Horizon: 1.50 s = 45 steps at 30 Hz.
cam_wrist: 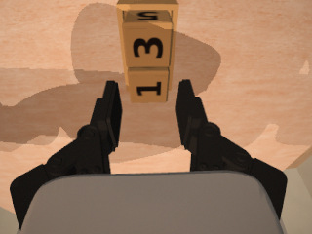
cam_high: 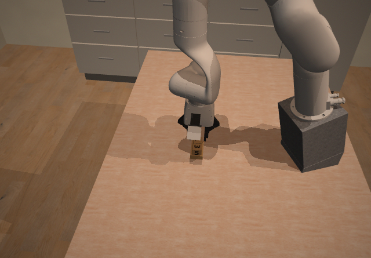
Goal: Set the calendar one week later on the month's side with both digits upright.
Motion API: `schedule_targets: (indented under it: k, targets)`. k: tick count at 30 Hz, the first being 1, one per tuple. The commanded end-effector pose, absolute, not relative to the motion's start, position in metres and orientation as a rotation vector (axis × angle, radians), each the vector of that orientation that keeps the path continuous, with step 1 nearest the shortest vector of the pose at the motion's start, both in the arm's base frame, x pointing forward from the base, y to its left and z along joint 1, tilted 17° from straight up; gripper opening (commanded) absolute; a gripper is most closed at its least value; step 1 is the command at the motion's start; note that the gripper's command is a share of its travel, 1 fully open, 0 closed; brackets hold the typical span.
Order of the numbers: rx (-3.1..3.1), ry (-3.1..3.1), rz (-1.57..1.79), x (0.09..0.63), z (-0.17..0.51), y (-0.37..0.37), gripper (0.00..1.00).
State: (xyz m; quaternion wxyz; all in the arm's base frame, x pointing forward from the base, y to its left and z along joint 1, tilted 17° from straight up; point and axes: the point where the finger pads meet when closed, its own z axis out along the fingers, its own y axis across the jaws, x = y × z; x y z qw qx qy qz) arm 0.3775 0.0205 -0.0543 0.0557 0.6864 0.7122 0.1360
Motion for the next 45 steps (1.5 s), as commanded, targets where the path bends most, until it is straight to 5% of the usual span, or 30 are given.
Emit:
schedule_targets:
  k: [1,45]
  targets:
    - [2.082,2.16,0.414,0.378,-0.054,0.02,0.49]
    - [2.082,2.16,0.414,0.386,-0.081,0.024,0.49]
